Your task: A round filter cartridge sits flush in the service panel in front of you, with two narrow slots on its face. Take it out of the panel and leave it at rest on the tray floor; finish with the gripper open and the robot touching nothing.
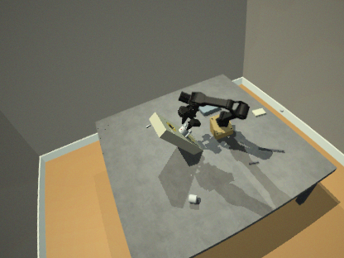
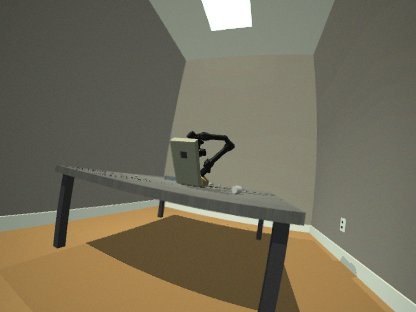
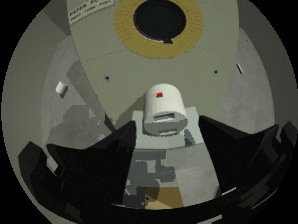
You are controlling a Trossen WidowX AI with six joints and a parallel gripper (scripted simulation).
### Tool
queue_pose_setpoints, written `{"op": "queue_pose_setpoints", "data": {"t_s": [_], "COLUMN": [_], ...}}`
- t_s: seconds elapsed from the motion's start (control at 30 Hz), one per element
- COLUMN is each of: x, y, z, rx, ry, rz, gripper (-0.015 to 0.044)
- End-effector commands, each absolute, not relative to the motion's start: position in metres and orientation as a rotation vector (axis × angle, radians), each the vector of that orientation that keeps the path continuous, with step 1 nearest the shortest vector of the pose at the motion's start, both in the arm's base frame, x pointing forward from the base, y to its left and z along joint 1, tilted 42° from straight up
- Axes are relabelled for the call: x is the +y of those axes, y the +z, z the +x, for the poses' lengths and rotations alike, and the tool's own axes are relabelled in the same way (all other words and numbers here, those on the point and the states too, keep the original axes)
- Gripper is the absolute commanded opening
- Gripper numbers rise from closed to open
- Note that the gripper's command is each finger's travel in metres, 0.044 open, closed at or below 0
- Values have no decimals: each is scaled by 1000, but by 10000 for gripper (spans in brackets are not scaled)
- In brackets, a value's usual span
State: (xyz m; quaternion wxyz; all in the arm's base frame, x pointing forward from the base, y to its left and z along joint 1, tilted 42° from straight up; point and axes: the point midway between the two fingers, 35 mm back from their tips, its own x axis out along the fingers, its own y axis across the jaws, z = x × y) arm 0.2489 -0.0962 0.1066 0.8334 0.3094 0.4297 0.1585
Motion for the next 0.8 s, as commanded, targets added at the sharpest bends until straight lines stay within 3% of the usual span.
{"op": "queue_pose_setpoints", "data": {"t_s": [0.0, 0.37, 0.47, 0.67, 0.77], "x": [-92, -83, -85, -85, -85], "y": [102, 94, 96, 96, 96], "z": [252, 260, 259, 259, 259], "rx": [916, 912, 909, 909, 909], "ry": [335, 337, 338, 338, 338], "rz": [659, 661, 656, 656, 656], "gripper": [305, 305, 226, 186, 107]}}
